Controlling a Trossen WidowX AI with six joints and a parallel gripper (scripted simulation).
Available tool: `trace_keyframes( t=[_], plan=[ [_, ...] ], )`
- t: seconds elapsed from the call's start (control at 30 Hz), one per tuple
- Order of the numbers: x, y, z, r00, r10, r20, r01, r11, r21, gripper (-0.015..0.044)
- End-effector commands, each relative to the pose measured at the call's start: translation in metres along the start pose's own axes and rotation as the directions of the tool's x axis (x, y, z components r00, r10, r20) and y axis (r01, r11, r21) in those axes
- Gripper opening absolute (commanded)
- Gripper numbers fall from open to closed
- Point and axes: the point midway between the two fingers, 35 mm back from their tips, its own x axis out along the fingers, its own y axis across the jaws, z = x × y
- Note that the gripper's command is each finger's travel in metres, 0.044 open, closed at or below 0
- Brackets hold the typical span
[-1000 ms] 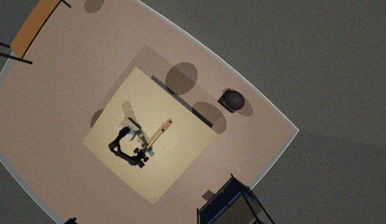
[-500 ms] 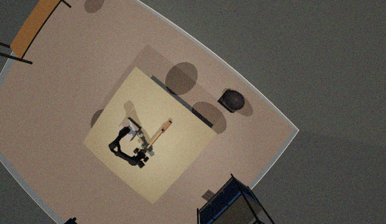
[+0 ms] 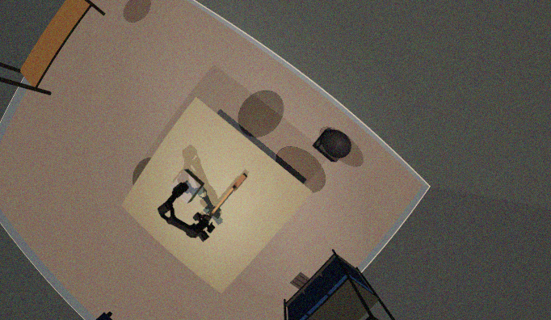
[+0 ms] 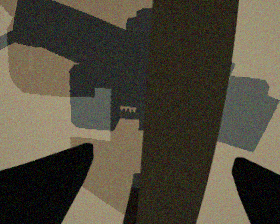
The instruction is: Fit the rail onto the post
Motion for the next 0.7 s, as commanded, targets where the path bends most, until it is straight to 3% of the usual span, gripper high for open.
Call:
trace_keyframes(
  t=[0.0,0.27,0.67],
  plan=[
    [0.000,0.000,0.000,1.000,0.000,0.000,0.000,1.000,0.000,0.0440],
    [-0.030,0.000,0.031,1.000,-0.006,-0.003,0.006,1.000,-0.001,0.0440],
    [-0.030,0.000,0.031,1.000,-0.006,-0.003,0.006,1.000,-0.001,0.0440]
  ],
)
